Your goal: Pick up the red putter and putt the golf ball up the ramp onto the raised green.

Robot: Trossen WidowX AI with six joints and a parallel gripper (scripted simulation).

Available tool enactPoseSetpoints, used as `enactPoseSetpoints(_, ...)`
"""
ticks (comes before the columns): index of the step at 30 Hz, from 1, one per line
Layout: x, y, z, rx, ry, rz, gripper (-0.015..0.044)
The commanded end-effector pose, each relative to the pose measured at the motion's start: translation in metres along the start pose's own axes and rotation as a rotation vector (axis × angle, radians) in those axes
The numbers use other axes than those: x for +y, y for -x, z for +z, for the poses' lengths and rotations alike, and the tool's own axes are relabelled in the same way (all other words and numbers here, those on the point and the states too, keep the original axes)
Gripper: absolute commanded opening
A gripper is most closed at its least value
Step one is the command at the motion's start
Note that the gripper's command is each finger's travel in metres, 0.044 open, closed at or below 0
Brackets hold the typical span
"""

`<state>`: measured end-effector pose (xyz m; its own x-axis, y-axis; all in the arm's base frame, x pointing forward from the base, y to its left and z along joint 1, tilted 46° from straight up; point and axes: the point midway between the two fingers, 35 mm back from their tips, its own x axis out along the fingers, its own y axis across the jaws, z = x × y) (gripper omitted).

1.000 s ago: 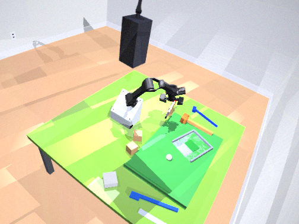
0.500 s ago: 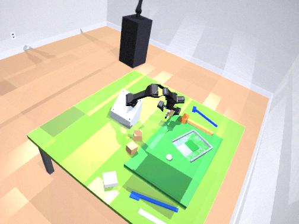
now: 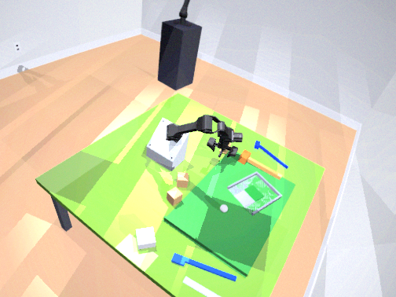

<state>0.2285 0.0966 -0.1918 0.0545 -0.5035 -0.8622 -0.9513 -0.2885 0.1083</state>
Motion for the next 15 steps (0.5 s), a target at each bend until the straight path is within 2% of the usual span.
enactPoseSetpoints(1,-0.001,-0.005,-0.002,0.003,0.003,-0.002,0.0440)
enactPoseSetpoints(12,0.000,-0.020,-0.007,0.004,0.003,-0.002,0.0440)
enactPoseSetpoints(15,0.000,-0.017,-0.005,0.001,-0.001,0.000,0.0361)
